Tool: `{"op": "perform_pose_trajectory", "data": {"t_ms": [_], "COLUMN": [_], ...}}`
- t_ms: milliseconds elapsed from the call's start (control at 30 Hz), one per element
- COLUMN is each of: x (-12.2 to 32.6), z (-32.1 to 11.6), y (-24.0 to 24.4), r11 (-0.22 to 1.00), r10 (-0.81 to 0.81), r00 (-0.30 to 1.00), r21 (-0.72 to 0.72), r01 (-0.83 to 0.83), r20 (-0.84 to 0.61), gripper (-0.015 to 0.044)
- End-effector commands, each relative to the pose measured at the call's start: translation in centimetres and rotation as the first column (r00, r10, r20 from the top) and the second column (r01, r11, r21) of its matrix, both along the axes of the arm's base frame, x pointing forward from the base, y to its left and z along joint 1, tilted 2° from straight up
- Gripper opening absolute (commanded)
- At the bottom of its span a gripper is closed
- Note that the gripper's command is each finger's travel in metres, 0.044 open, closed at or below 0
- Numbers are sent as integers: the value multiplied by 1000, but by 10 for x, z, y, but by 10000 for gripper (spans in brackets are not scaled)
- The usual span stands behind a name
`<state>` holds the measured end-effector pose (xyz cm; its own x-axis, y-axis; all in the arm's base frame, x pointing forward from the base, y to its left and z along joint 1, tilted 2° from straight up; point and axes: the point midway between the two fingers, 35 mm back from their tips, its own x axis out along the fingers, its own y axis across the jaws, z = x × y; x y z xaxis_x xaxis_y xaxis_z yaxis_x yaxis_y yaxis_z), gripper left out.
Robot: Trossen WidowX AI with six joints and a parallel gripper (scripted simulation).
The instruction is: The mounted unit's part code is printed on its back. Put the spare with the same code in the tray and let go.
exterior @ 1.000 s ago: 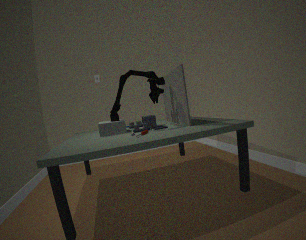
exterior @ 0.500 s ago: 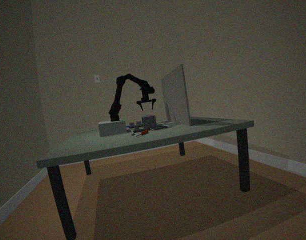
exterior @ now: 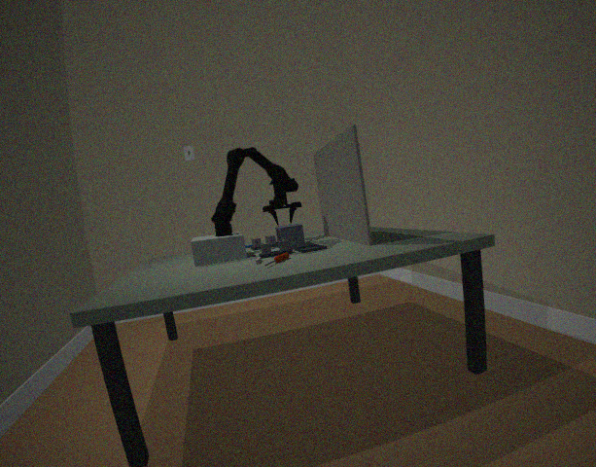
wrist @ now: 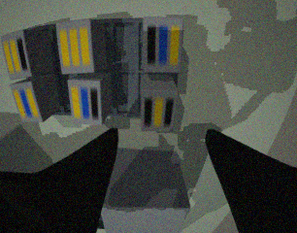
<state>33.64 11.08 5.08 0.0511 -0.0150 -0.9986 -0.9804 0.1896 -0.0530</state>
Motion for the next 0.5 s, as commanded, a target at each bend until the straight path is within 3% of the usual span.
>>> {"op": "perform_pose_trajectory", "data": {"t_ms": [0, 467], "x": [0, 2], "z": [-5, -20], "y": [-1, -1], "r11": [1000, 1000], "r10": [7, 7], "r00": [1000, 1000], "r21": [-2, -2], "r01": [-7, -7], "r20": [7, 7], "gripper": [300, 300]}}
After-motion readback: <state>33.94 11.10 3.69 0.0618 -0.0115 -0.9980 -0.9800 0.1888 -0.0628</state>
